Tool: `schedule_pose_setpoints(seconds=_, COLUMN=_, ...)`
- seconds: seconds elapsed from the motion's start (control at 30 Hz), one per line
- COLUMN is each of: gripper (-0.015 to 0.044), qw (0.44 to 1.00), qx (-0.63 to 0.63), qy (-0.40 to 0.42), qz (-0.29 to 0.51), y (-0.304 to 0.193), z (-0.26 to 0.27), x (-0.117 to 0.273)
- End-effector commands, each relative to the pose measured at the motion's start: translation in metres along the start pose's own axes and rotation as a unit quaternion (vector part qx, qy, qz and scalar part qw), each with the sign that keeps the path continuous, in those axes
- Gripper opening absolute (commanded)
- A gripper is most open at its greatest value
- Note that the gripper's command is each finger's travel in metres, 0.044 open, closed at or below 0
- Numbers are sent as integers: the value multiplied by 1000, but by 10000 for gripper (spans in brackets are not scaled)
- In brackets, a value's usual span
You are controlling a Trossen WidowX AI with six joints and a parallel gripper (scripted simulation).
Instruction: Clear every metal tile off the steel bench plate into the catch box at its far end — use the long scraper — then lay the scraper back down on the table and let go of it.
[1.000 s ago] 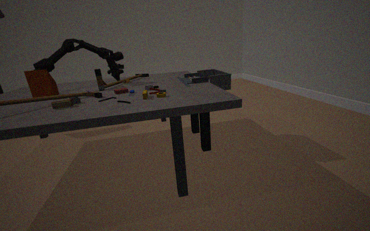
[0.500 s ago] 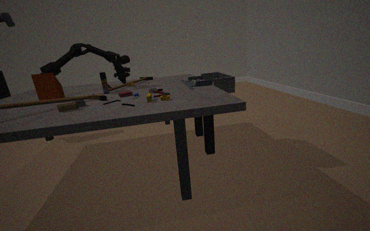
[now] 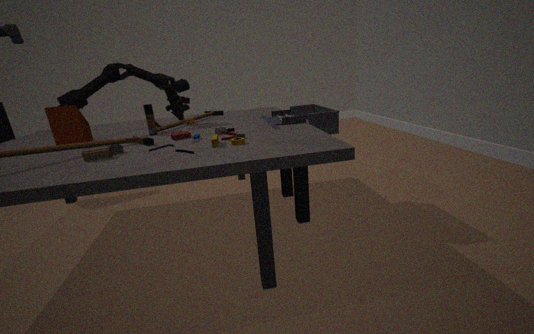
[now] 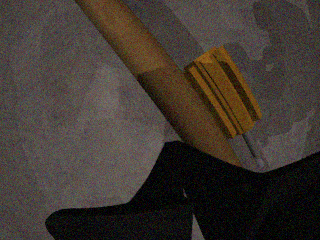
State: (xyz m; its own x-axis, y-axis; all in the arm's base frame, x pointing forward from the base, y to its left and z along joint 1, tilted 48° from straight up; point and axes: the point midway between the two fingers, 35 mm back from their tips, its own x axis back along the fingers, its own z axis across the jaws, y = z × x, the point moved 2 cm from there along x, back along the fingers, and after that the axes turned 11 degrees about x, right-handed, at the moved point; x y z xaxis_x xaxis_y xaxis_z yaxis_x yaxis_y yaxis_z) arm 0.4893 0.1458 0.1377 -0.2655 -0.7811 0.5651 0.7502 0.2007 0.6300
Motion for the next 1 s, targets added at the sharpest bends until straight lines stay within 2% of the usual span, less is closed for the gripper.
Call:
schedule_pose_setpoints(seconds=0.0, gripper=0, qw=1000, qx=-1, qy=-1, qz=3, y=-1, z=-6, x=-3)
schedule_pose_setpoints(seconds=0.97, gripper=0, qw=1000, qx=-1, qy=-1, qz=2, y=6, z=-34, x=-7)
